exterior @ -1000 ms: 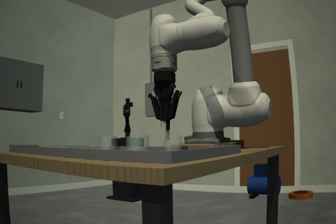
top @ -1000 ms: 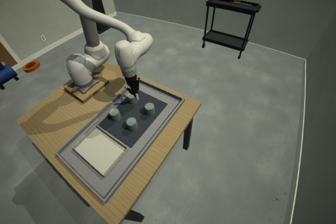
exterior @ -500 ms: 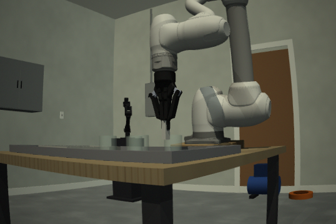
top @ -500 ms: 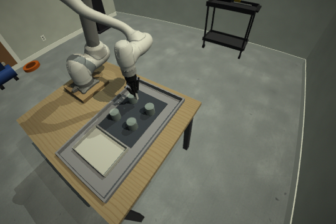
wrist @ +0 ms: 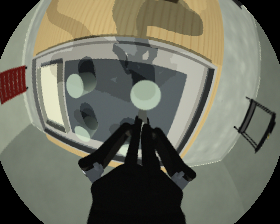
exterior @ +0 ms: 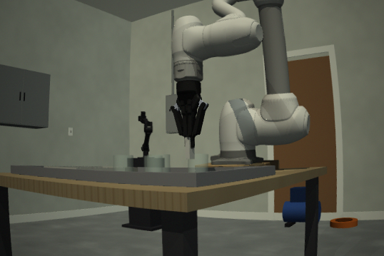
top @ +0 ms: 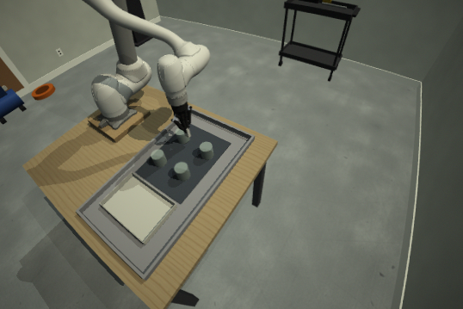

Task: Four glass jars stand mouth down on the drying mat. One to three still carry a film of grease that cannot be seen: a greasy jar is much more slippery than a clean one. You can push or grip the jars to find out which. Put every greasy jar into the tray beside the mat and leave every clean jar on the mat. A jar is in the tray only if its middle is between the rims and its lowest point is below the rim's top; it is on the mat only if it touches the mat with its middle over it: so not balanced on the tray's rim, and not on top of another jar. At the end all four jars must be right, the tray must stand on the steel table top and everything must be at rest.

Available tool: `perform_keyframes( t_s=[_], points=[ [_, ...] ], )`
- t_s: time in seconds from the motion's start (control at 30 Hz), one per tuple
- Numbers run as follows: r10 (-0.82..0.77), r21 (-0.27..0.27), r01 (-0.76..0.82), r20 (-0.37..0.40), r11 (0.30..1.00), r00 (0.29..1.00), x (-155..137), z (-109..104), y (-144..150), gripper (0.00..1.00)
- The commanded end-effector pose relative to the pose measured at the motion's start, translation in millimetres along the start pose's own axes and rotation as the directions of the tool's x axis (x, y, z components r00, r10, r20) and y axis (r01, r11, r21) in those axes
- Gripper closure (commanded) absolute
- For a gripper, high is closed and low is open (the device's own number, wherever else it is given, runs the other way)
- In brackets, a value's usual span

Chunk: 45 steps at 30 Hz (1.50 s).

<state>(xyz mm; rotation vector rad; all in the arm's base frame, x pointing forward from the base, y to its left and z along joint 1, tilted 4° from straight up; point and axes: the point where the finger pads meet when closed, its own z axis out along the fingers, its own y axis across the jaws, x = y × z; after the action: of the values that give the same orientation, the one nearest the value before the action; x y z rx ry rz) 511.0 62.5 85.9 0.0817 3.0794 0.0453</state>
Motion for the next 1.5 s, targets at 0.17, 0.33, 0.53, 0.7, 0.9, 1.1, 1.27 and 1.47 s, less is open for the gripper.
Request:
perform_keyframes(
  t_s=[0.17,0.33,0.53,0.7,0.9,1.1,1.27,1.47],
  points=[
    [0.000,0.000,0.000,-0.001,1.000,1.000,1.3,-0.7,0.0,1.00],
    [0.000,0.000,0.000,-0.001,1.000,1.000,1.7,-1.0,0.0,1.00],
    [0.000,0.000,0.000,-0.001,1.000,1.000,2.5,-1.7,0.0,1.00],
    [0.000,0.000,0.000,-0.001,1.000,1.000,3.2,-2.2,0.0,1.00],
    [0.000,0.000,0.000,-0.001,1.000,1.000,3.7,-2.6,0.0,1.00],
    [0.000,0.000,0.000,-0.001,1.000,1.000,4.5,-3.3,0.0,1.00],
    [0.000,0.000,0.000,-0.001,1.000,1.000,5.2,-3.8,0.0,1.00],
    [0.000,0.000,0.000,-0.001,1.000,1.000,5.7,-4.2,0.0,1.00]
  ],
)
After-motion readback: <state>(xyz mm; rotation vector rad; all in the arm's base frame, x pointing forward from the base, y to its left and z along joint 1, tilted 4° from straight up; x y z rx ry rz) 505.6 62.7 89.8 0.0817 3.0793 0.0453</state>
